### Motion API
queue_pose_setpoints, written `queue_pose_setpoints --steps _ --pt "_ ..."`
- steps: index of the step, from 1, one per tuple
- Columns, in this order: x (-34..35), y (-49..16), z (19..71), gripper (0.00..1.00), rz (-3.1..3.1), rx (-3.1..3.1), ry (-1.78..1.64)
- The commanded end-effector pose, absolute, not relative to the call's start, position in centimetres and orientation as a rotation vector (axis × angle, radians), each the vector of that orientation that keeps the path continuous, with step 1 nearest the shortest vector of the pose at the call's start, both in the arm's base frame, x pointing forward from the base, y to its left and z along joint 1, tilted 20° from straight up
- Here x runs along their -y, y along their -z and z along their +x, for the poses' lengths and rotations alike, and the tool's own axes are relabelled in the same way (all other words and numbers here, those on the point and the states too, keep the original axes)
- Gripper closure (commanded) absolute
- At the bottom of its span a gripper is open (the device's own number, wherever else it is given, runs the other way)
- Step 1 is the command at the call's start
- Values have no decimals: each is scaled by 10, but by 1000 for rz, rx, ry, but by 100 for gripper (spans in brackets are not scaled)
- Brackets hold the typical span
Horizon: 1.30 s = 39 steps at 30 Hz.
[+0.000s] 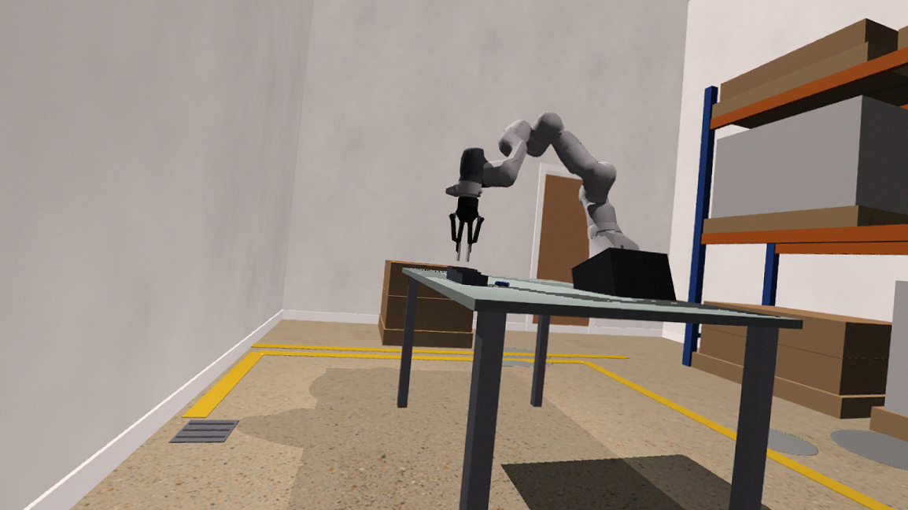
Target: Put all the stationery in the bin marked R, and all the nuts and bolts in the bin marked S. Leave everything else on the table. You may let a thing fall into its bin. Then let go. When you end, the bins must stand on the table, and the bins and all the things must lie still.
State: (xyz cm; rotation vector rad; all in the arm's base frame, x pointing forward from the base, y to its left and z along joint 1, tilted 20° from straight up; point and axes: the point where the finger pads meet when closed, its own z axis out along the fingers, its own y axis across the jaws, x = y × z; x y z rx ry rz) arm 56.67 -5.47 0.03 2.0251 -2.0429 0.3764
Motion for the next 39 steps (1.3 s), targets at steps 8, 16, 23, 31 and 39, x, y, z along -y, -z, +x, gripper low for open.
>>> queue_pose_setpoints --steps 8,16,23,31,39 --pt "47 2 549 82 1968 2105 -382" --pt "22 10 506 82 1968 2105 -382" --pt "-7 20 456 82 1968 2105 -382" --pt "-28 27 422 82 1968 2105 -382" --pt "-28 27 424 82 1968 2105 -382"
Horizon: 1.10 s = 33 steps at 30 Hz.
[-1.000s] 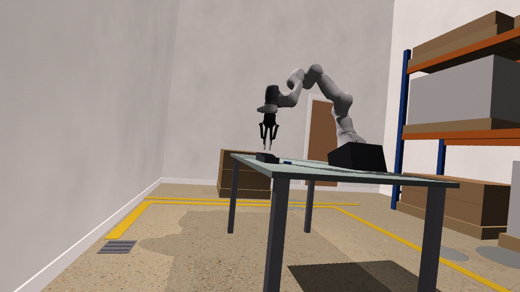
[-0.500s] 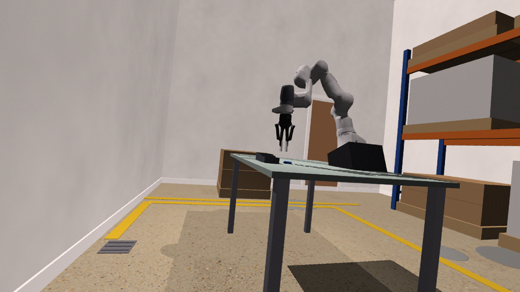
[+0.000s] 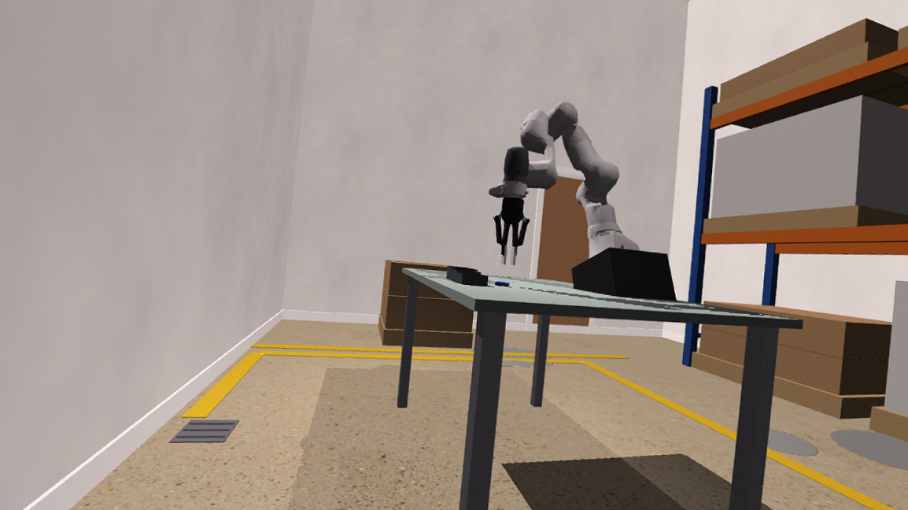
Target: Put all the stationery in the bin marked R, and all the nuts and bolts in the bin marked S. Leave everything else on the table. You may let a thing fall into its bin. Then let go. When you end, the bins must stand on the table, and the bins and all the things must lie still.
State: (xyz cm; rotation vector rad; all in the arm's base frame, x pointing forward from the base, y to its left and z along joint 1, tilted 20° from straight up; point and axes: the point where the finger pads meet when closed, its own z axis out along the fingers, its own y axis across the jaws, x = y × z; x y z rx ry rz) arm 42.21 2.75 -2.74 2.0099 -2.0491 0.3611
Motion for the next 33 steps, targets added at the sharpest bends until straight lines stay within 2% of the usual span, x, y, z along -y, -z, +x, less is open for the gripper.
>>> queue_pose_setpoints --steps 1,33 --pt "-28 27 424 82 1968 2105 -382" --pt "-25 30 423 82 1968 2105 -382"
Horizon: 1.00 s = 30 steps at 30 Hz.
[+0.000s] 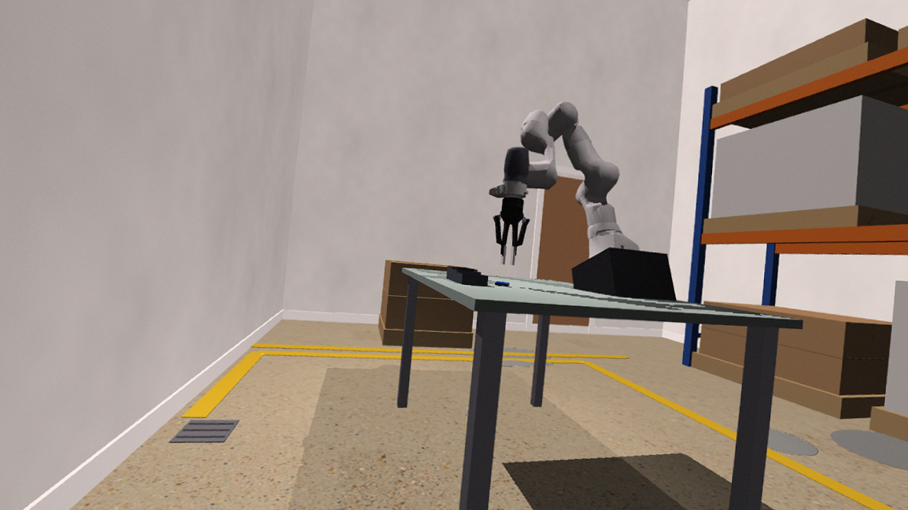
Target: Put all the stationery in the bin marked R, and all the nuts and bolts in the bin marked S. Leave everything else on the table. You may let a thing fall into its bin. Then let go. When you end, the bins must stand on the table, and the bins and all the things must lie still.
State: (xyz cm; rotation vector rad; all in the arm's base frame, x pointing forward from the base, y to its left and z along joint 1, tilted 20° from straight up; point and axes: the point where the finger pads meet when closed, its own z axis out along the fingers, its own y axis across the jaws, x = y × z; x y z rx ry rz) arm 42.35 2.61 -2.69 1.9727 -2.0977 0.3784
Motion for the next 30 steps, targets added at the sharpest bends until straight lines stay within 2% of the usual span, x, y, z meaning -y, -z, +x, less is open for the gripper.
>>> queue_pose_setpoints --steps 1,16,30 --pt "-23 34 423 82 1968 2105 -382" --pt "-7 82 426 82 1968 2105 -382" --pt "-5 91 427 82 1968 2105 -382"
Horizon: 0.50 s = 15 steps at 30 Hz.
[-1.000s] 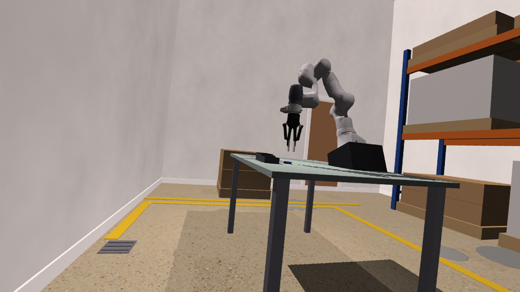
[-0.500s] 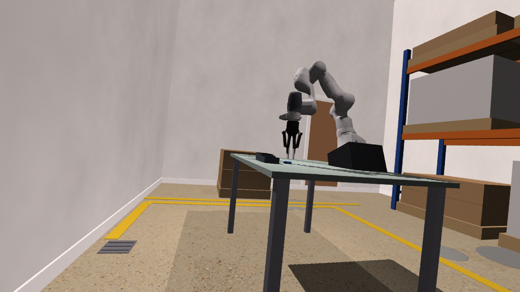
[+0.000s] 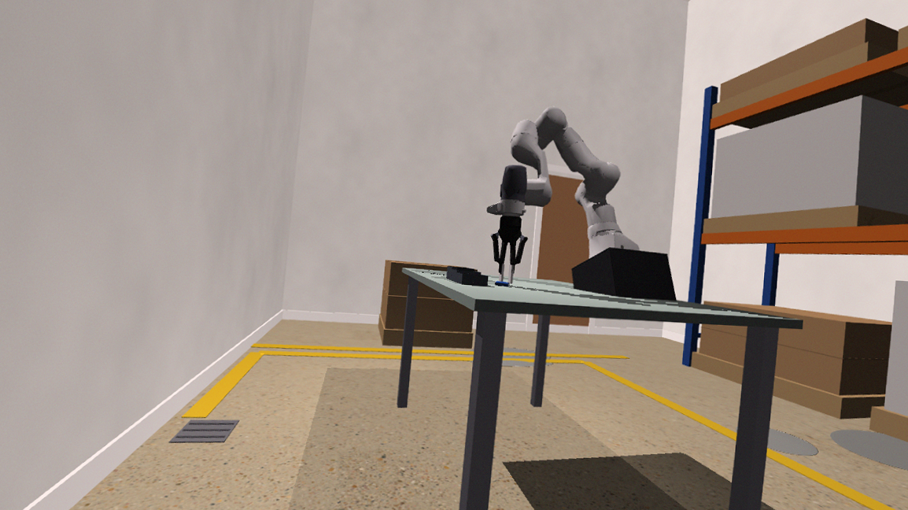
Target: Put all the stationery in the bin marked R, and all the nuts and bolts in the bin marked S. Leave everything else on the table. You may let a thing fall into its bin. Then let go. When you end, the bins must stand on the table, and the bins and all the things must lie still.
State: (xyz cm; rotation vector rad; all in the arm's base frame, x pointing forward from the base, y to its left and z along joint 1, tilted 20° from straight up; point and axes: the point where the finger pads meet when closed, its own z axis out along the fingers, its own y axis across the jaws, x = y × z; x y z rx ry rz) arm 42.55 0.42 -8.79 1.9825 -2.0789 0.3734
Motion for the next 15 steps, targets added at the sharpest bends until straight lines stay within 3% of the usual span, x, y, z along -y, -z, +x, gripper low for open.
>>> queue_pose_setpoints --steps 1,14,15 --pt "-4 92 427 82 1968 2105 -382" --pt "-3 93 426 82 1968 2105 -382" --pt "-3 93 426 94 1968 2105 -382"
